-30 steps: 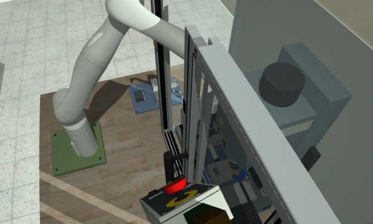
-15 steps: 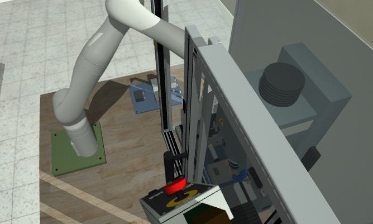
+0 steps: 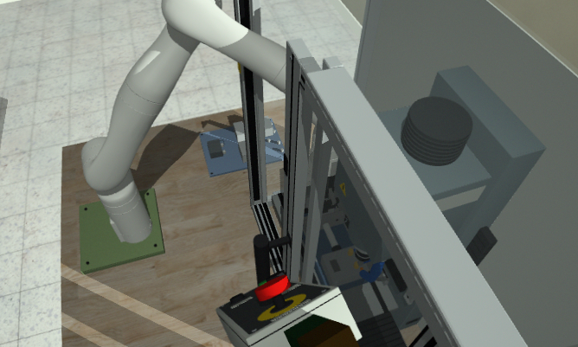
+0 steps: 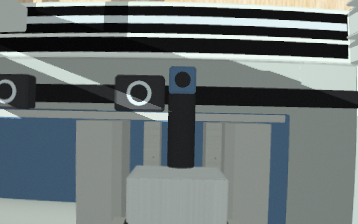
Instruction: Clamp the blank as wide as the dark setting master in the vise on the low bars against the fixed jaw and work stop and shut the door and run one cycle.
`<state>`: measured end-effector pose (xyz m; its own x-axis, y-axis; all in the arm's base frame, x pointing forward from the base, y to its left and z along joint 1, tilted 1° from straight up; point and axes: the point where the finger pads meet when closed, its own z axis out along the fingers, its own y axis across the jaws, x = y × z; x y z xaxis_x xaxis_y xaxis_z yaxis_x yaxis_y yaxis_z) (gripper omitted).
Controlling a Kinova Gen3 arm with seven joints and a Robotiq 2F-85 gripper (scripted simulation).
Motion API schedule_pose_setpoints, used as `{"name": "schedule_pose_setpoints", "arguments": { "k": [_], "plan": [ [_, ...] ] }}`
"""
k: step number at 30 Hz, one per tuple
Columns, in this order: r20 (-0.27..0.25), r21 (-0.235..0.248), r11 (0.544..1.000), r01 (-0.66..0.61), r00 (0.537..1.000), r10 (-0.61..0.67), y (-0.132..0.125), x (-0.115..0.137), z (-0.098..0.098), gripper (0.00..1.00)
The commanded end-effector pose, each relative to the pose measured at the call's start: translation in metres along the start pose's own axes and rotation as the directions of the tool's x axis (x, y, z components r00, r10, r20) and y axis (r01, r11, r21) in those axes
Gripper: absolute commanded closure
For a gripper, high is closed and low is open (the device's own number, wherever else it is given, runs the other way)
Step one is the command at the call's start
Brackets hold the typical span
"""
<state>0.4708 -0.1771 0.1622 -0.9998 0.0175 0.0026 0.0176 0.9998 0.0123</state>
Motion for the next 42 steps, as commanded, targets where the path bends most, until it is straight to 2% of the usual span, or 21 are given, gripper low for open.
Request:
{"name": "schedule_pose_setpoints", "arguments": {
  "k": [1, 18, 19, 42],
  "plan": [
    [0.006, 0.0, 1.0, 0.004, 1.0, -0.004, 0.0007, -0.0008, -0.0009, 0.9],
    [0.006, 0.0, 1.0, 0.004, 1.0, -0.004, 0.0014, 0.0015, -0.0009, 0.9],
    [0.004, 0.0, 1.0, -0.003, 1.0, 0.003, -0.0001, 0.0013, -0.001, 0.0],
    [0.004, 0.0, 1.0, -0.003, 1.0, 0.003, -0.0001, 0.0013, -0.001, 0.0]
  ]
}}
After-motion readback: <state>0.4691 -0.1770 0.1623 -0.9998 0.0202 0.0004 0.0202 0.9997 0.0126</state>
